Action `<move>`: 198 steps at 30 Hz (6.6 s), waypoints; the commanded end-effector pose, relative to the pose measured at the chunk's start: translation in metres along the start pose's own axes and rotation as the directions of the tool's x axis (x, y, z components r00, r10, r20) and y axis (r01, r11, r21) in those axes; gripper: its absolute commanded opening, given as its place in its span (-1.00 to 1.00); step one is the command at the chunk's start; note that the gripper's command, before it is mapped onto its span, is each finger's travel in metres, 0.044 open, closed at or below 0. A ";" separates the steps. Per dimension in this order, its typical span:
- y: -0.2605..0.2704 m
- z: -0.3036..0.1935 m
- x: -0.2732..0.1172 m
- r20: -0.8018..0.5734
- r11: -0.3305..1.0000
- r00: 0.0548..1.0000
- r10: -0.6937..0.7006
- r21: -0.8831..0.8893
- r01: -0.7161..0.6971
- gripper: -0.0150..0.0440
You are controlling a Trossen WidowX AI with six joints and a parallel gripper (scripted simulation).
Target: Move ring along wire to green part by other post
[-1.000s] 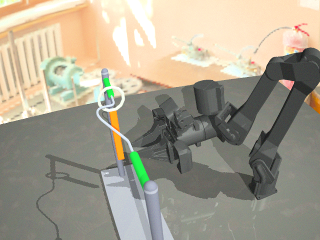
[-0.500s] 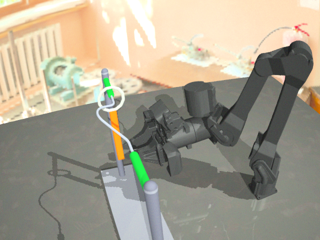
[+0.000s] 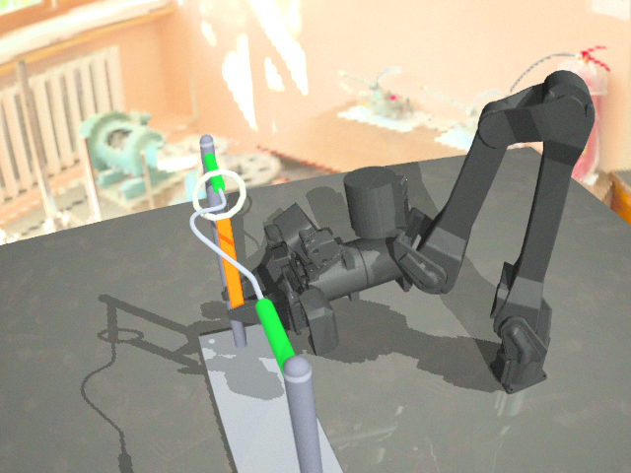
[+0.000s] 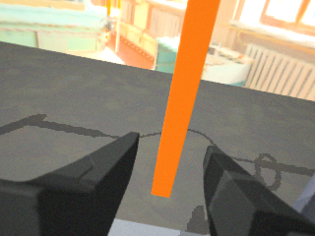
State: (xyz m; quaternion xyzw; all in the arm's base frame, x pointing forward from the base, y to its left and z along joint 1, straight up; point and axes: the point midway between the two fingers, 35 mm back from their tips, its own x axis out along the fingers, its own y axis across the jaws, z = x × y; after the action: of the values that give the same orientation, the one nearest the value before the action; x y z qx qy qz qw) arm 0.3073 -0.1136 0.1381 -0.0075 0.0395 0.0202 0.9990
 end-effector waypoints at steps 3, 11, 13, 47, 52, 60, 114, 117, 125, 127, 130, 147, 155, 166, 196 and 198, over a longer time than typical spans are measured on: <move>0.001 0.000 0.010 0.004 1.000 1.000 0.000 0.003 0.000 0.05; 0.003 -0.001 0.017 0.005 1.000 1.000 0.000 0.004 0.000 0.05; 0.003 -0.001 0.017 0.005 1.000 1.000 0.000 0.004 0.000 0.05; 0.003 0.001 0.017 0.003 1.000 1.000 0.003 0.000 -0.003 -1.00; 0.003 0.008 0.017 0.003 1.000 1.000 0.002 -0.001 -0.002 -1.00; 0.003 0.015 0.016 0.004 1.000 1.000 0.001 -0.001 -0.001 -1.00; 0.038 0.020 -0.023 -0.292 0.999 0.956 -0.023 0.026 0.031 -1.00; 0.042 0.021 -0.029 -0.334 0.998 0.942 -0.031 0.035 0.046 -1.00; 0.061 0.028 -0.044 -0.456 0.989 0.888 -0.067 0.085 0.119 -1.00; 0.066 0.030 -0.047 -0.485 0.984 0.871 -0.077 0.102 0.144 -1.00; 0.074 0.033 -0.051 -0.521 0.975 0.849 -0.089 0.128 0.181 -1.00; 0.120 0.066 -0.069 -0.755 0.880 0.653 -0.049 0.276 0.386 -1.00; 0.142 0.086 -0.067 -0.820 0.801 0.573 -0.013 0.334 0.497 -1.00; 0.171 0.105 -0.053 -0.851 0.691 0.526 -0.010 0.374 0.618 -1.00; 0.134 0.094 -0.068 -0.833 0.958 0.554 -0.010 0.152 0.245 -1.00; 0.129 0.094 -0.069 -0.831 0.972 0.557 -0.008 0.125 0.201 -1.00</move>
State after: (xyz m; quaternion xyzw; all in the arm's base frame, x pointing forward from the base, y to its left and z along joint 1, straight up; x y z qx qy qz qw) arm 0.2421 0.0211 0.2350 0.1123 0.5057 -0.0684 0.8526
